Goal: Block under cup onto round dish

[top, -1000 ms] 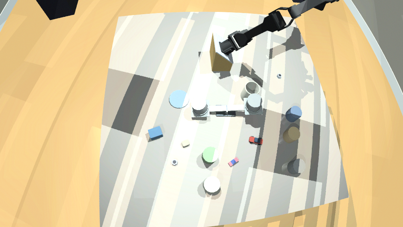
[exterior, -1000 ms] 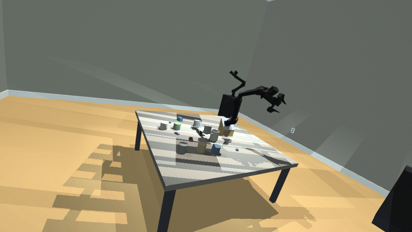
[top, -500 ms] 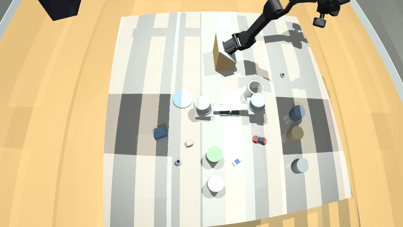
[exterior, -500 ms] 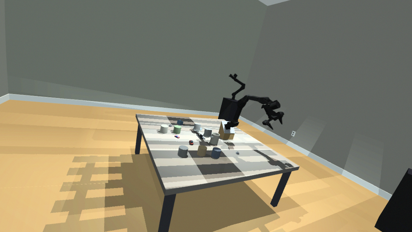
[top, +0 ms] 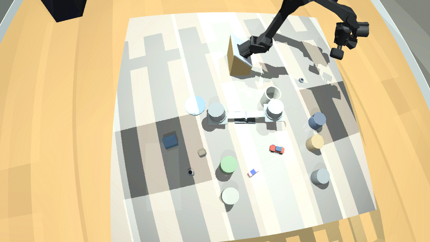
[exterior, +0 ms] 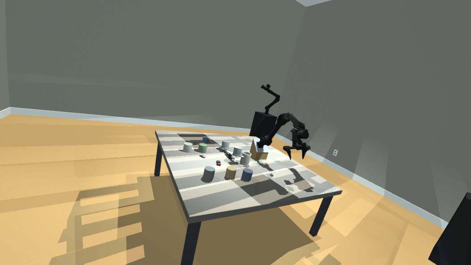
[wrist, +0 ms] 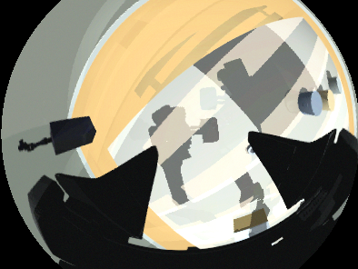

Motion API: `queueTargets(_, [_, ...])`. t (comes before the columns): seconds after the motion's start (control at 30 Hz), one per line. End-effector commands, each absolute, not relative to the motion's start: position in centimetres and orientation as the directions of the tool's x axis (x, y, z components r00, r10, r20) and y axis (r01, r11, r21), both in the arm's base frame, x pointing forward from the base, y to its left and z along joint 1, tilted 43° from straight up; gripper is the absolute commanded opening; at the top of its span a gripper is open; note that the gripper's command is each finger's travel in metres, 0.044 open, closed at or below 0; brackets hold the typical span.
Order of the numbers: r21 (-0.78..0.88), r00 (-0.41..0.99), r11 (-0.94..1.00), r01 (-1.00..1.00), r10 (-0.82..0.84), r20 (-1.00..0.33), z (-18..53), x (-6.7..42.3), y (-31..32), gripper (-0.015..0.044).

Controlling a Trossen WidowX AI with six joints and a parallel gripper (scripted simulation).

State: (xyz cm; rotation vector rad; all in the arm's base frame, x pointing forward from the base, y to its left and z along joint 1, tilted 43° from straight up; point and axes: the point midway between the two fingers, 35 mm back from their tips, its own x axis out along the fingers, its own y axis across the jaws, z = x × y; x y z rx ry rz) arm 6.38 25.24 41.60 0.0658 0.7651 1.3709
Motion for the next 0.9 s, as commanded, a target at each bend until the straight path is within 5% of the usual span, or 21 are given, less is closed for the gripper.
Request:
queueTargets(0.0, [0.444, 0.068, 0.326, -0.835, 0.861, -0.504, 39.0, 9.9, 25.0, 0.0440])
queueTargets(0.47, [0.401, 0.279, 0.632, -0.663, 0.706, -0.651, 29.3, 22.0, 17.4, 0.0440])
queueTargets(0.87, [0.423, 0.359, 0.775, -0.469, 0.605, -0.710, 24.4, 25.3, 10.3, 0.0440])
